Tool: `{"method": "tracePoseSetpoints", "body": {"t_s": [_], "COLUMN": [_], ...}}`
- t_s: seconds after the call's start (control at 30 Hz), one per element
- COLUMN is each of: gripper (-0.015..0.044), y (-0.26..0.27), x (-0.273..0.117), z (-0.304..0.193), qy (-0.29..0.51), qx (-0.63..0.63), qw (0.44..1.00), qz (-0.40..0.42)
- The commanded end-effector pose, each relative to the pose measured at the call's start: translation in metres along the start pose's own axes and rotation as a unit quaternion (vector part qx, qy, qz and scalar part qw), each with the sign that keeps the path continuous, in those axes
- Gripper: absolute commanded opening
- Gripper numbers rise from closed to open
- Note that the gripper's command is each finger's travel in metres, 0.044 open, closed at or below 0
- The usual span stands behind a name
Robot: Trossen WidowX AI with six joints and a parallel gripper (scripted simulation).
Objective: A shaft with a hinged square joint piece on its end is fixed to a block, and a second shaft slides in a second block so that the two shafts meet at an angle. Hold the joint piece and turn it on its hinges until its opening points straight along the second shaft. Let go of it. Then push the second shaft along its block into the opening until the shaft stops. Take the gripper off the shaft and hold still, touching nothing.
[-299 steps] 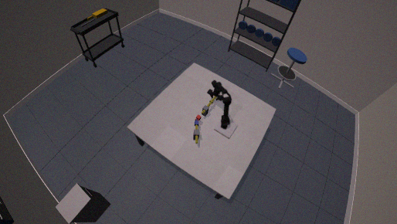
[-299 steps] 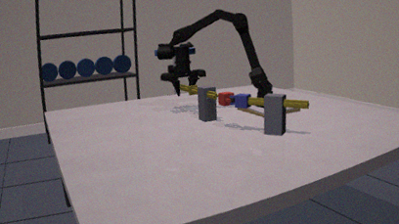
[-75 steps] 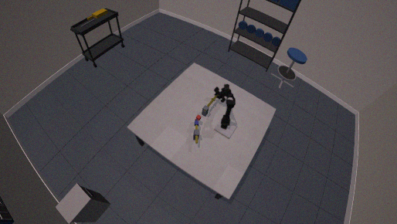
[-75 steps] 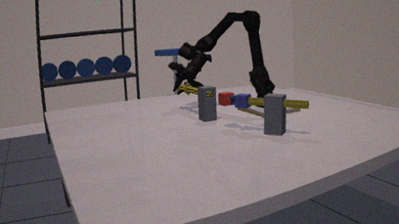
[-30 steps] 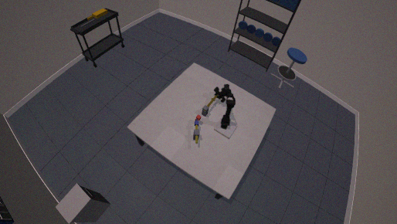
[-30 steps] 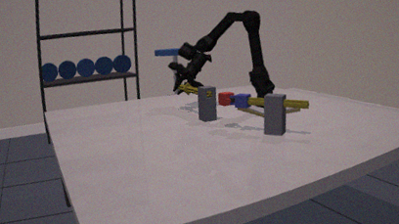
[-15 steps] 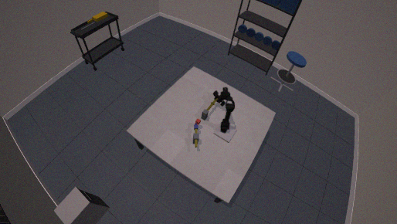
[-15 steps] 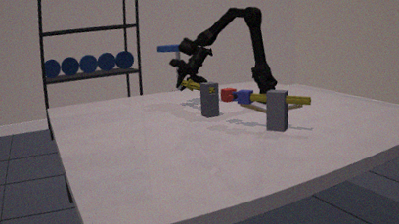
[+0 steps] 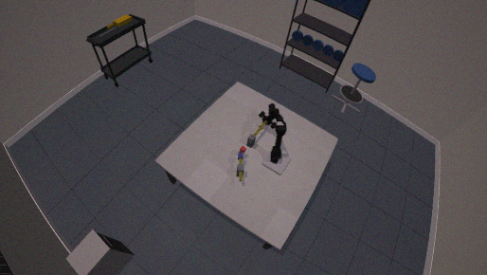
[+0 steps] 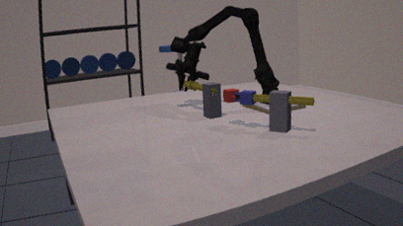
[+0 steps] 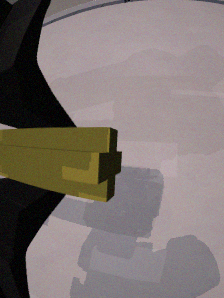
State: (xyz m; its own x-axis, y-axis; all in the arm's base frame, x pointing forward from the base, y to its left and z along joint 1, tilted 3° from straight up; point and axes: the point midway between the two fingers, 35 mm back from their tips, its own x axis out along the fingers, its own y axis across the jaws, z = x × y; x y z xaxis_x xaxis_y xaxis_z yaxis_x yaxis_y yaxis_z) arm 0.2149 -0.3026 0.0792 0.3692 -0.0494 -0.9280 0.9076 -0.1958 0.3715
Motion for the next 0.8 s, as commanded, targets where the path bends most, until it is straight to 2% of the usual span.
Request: {"method": "tracePoseSetpoints", "body": {"t_s": [0.0, 0.37, 0.77], "gripper": [0.0000, 0.0000, 0.0000], "y": [0.002, 0.001, 0.001], "x": [0.008, 0.002, 0.000], "z": [-0.007, -0.018, -0.037], "qy": [0.012, 0.006, 0.003], "qx": [0.006, -0.007, -0.012], "qw": [0.999, 0.990, 0.986], "qz": [-0.044, -0.140, -0.165]}}
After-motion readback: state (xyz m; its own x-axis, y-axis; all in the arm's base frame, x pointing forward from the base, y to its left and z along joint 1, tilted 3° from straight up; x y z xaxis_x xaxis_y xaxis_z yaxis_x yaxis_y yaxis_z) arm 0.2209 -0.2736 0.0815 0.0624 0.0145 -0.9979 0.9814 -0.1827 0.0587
